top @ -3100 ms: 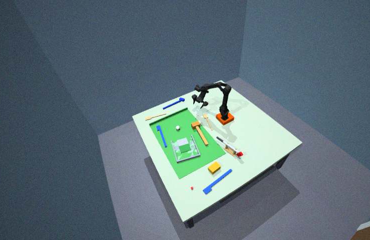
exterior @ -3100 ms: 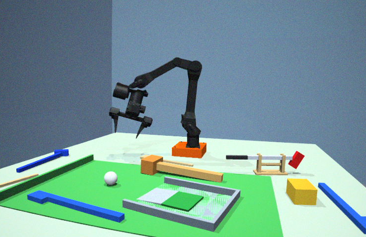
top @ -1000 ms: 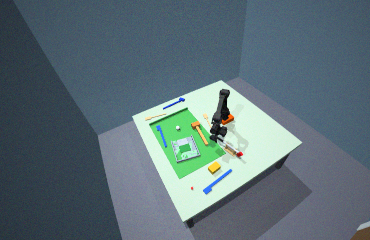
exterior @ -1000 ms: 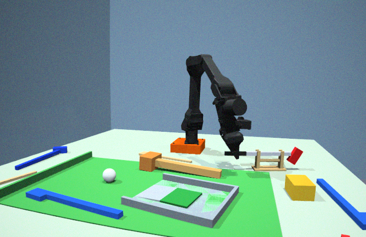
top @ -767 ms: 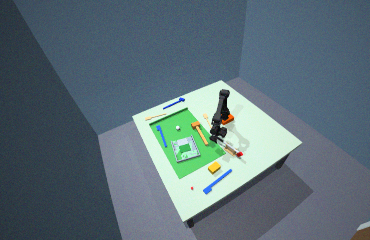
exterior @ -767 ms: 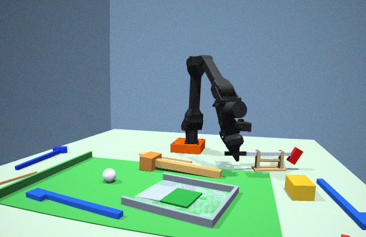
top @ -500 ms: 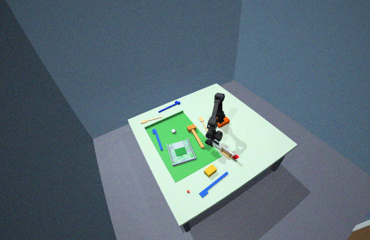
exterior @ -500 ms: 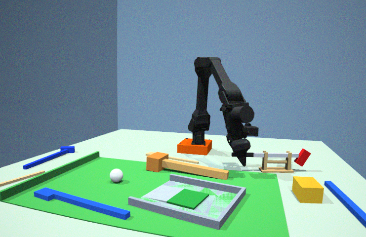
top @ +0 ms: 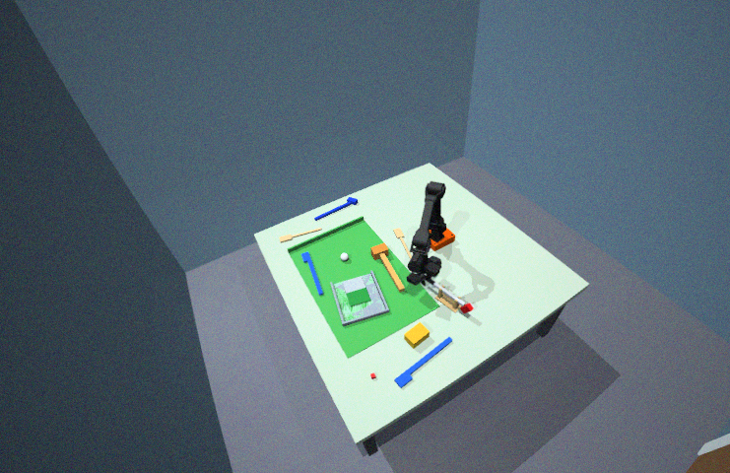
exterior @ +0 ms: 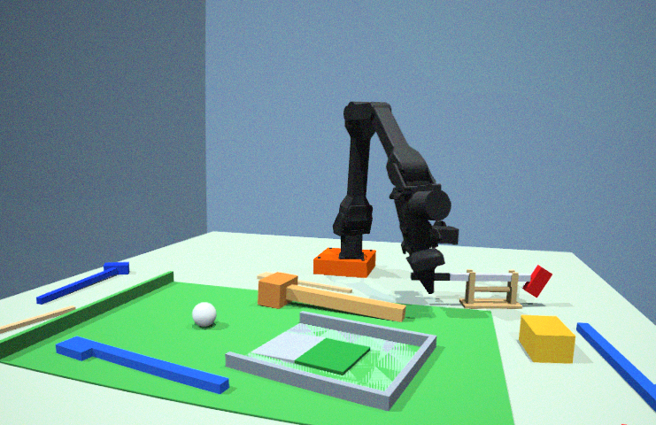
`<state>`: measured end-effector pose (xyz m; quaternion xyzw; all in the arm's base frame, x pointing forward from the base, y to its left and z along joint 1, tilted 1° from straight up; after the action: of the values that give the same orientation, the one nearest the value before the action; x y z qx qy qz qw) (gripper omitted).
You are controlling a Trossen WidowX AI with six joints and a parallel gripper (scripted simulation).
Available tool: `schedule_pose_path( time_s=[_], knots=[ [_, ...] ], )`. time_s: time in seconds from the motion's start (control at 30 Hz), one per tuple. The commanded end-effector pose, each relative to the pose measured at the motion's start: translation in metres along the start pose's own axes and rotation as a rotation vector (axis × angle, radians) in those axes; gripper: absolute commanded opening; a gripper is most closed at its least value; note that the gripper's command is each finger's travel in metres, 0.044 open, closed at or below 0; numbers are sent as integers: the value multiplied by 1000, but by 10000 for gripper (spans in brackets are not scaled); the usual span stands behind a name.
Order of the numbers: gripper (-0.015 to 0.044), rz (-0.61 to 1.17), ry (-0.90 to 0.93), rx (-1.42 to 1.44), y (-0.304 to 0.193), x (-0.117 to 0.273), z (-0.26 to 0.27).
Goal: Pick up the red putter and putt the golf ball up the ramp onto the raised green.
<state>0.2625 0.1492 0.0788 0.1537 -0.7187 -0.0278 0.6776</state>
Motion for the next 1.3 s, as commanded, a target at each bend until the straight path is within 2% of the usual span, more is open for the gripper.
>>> schedule_pose_path(
  time_s=[0.0,0.03,0.27,0.43,0.9,1.03,1.07,1.27],
  knots=[
    [72,0,0,0,0,0,0],
    [46,0,0,0,0,0,0],
    [0,0,0,0,0,0,0],
    [0,0,0,0,4,14,-3],
    [0,-1,2,-1,25,93,-4],
    [0,-1,3,-1,26,97,-4],
    [0,11,9,-5,22,88,-3],
    [0,34,-13,-150,-4,97,-13]
  ],
)
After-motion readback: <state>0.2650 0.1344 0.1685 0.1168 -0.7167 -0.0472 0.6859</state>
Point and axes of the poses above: the point midway between the two fingers, 35 mm back from their tips, its own x axis back along the fingers, its own z axis across the jaws, y = z × x, the point moved 5 cm from there along x, back along the fingers, and after that the axes turned 8 degrees about x, right-handed, at the moved point
